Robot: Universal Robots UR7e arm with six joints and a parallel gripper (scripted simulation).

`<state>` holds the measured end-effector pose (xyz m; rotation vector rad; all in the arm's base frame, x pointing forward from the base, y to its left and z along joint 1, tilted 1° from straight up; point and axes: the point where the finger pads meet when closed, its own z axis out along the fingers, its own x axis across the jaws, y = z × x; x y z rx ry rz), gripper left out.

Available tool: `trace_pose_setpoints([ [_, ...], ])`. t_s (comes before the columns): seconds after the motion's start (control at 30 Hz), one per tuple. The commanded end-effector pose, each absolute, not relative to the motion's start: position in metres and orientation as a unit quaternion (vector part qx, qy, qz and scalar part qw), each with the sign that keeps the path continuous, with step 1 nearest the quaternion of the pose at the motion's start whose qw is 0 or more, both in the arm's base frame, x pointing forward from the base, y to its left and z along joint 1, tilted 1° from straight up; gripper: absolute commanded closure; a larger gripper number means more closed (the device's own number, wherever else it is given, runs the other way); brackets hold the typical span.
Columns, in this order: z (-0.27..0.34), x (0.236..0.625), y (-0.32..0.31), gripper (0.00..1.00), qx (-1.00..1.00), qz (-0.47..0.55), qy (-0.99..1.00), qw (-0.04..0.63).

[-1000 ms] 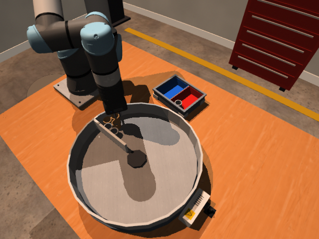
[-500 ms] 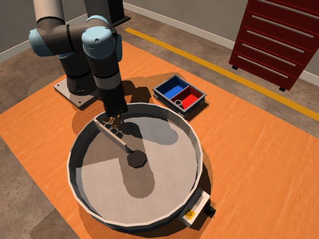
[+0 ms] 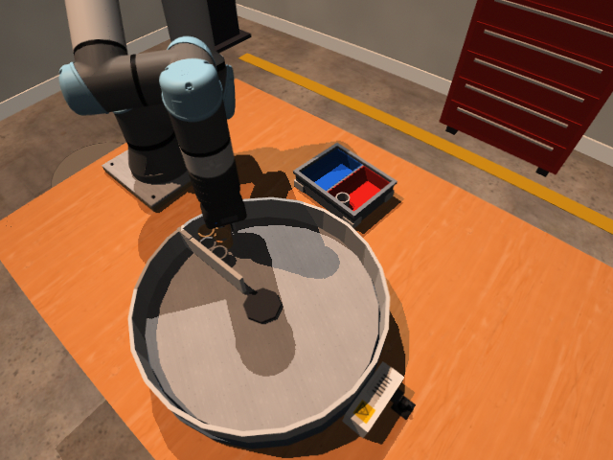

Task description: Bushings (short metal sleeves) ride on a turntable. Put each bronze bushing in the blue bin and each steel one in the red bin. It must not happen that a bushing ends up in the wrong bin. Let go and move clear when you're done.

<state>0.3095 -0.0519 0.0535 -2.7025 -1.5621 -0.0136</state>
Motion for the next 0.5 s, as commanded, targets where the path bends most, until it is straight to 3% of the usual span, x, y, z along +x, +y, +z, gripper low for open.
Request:
trace_pose_setpoints([
  [0.0, 0.0533, 0.3099, -0.0521, 0.60, -0.866, -0.005, -0.500, 0.009],
  [0.07, 0.0533, 0.3099, -0.0521, 0.60, -0.866, -0.005, -0.500, 0.009],
  [0.1, 0.0534, 0.3099, -0.0521, 1.00, -0.866, -0.005, -0.500, 0.010],
  [0.47, 0.0535, 0.3099, -0.0521, 1.00, -0.866, -0.005, -0.500, 0.009],
])
